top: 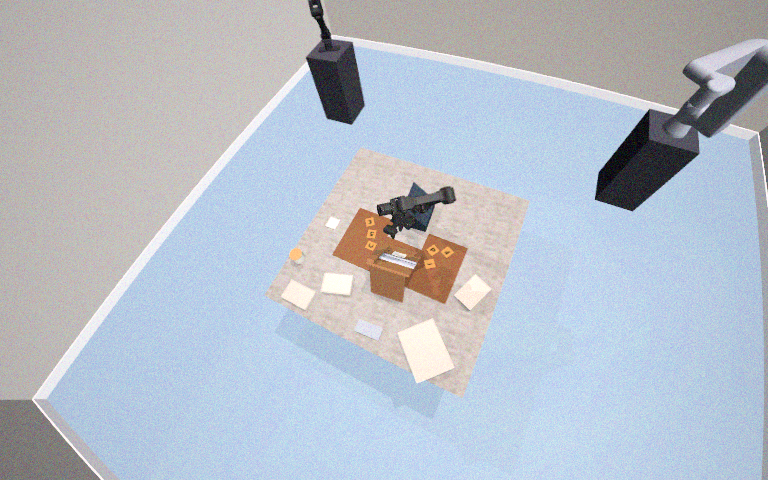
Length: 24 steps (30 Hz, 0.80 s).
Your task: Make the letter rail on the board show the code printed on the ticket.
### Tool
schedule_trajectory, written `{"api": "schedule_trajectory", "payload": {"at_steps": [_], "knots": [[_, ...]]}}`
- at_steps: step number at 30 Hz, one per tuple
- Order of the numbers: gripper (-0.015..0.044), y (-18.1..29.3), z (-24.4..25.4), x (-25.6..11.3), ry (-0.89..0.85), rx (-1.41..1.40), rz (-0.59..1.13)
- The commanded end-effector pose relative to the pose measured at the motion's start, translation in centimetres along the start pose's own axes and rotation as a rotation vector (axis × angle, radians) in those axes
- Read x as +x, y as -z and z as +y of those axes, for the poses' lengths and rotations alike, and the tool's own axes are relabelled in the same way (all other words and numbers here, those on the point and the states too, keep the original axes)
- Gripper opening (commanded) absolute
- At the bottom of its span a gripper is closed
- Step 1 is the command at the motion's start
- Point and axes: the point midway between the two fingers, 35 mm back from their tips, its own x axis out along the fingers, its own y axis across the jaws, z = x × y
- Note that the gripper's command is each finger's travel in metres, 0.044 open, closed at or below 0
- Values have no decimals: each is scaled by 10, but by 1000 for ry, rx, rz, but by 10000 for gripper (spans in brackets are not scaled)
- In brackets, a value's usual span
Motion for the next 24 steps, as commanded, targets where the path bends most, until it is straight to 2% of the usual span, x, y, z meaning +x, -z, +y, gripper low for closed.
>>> {"api": "schedule_trajectory", "payload": {"at_steps": [1,8,16,19,24], "knots": [[340,57,-1,30,-71,226,32],[340,157,27,95,-168,645,135],[340,247,102,166,-244,1078,287],[340,265,128,183,-260,1184,331],[340,266,126,186,-261,1191,333]]}}
